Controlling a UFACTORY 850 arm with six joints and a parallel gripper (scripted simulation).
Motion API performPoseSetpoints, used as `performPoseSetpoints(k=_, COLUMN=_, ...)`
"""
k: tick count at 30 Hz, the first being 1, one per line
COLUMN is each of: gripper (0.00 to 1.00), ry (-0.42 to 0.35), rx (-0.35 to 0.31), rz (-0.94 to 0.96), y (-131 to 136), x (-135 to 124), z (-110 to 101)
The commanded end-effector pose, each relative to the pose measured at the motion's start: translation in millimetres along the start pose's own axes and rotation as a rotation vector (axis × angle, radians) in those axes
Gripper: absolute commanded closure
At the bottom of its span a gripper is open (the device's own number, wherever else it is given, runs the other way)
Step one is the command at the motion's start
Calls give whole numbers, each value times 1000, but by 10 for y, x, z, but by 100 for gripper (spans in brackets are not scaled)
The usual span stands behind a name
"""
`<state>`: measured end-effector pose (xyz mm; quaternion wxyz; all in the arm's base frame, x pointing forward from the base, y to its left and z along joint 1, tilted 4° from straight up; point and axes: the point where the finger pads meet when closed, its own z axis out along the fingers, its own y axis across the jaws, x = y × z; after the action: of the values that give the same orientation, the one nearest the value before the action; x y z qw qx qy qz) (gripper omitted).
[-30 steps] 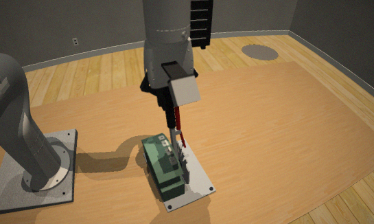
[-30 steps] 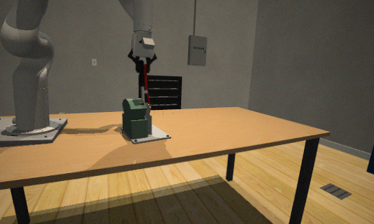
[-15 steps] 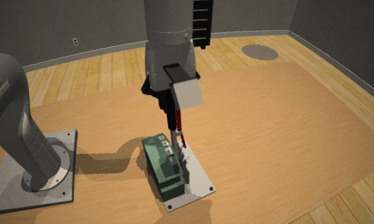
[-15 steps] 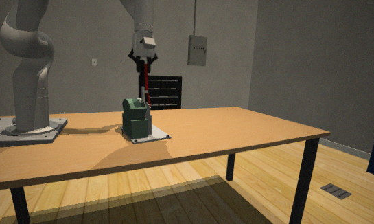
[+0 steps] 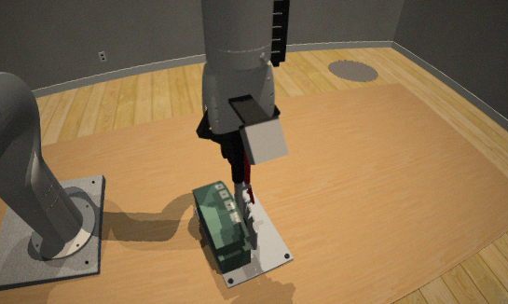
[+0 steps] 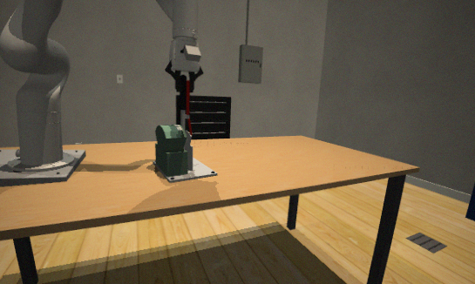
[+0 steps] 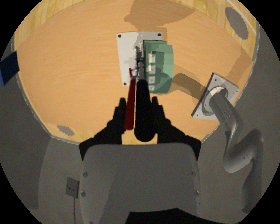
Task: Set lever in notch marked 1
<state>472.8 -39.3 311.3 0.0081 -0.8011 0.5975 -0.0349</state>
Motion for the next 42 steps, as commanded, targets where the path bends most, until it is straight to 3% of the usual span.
performPoseSetpoints(k=1, gripper=100, ry=0, rx=2, rz=0, y=-7, x=115, z=-10)
performPoseSetpoints(k=19, gripper=100, ry=0, rx=2, rz=0, y=-7, x=397, z=22)
performPoseSetpoints(k=42, gripper=100, ry=0, rx=2, rz=0, y=-7, x=428, z=27)
